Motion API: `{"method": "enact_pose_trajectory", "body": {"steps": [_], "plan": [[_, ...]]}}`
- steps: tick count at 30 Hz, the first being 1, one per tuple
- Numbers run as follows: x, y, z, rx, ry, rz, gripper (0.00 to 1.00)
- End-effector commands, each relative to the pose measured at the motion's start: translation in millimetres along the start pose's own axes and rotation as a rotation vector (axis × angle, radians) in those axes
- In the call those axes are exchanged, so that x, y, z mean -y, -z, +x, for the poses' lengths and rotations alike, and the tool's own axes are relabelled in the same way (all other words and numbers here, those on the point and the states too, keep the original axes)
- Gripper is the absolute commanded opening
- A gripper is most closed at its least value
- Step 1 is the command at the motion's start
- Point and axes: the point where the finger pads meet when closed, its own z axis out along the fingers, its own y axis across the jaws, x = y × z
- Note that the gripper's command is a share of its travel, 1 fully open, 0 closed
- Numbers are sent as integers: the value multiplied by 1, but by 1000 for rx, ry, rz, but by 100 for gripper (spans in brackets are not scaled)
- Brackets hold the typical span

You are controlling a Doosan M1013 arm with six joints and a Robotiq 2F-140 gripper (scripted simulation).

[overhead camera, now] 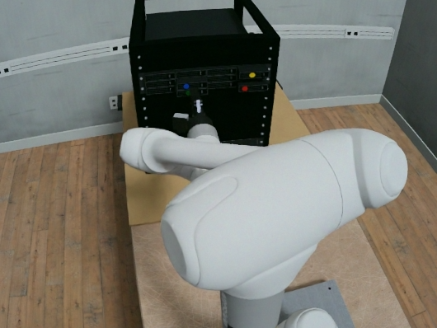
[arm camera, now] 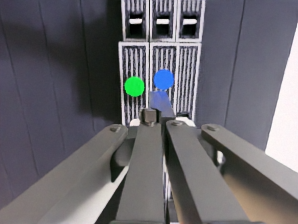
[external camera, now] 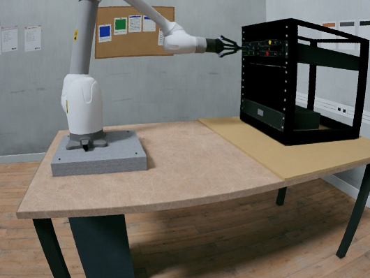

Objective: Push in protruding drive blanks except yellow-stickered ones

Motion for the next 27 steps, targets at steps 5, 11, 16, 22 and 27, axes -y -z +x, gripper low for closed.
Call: {"method": "enact_pose_trajectory", "body": {"steps": [5,11,16,22,27], "plan": [[2,3,-22,0,-1,1,10],[5,7,-51,0,-1,1,10],[7,10,-73,0,-1,1,10],[10,14,-103,0,-1,1,10],[13,18,-133,0,-1,1,10]]}}
